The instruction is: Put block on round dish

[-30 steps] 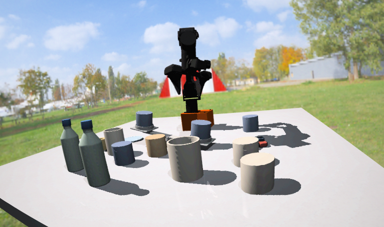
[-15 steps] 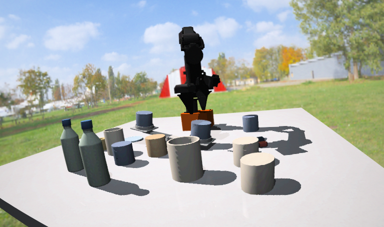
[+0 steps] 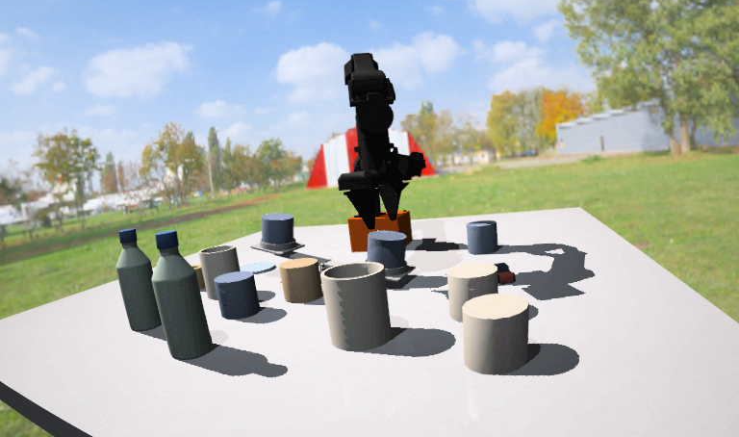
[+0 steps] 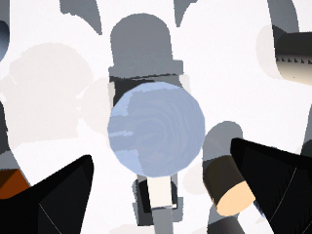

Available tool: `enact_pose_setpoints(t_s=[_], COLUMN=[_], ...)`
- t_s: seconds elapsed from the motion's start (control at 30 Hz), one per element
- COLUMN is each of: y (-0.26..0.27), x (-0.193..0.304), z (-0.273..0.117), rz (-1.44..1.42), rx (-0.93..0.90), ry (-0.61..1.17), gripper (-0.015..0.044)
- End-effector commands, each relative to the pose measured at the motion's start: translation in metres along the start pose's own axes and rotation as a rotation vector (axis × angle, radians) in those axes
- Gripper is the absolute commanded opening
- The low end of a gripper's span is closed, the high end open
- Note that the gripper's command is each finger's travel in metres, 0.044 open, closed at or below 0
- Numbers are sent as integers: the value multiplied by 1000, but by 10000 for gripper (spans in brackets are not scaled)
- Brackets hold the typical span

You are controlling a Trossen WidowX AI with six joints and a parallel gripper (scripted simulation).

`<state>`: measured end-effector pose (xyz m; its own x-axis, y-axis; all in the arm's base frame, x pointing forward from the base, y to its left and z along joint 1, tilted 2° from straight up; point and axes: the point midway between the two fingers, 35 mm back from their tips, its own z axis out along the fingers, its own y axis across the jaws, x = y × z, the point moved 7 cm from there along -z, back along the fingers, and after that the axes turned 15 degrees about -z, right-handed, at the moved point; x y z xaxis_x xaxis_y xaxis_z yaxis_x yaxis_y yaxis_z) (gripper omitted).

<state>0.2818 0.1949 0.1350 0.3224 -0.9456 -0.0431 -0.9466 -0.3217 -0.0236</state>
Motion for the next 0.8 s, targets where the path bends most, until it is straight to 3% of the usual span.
enact_pose_setpoints(t_s=[0.0, 0.77], y=[0, 0], x=[0, -1], z=[8, 46], rz=[-5, -5], rx=[-11, -11], ry=[0, 0], gripper=[440, 440])
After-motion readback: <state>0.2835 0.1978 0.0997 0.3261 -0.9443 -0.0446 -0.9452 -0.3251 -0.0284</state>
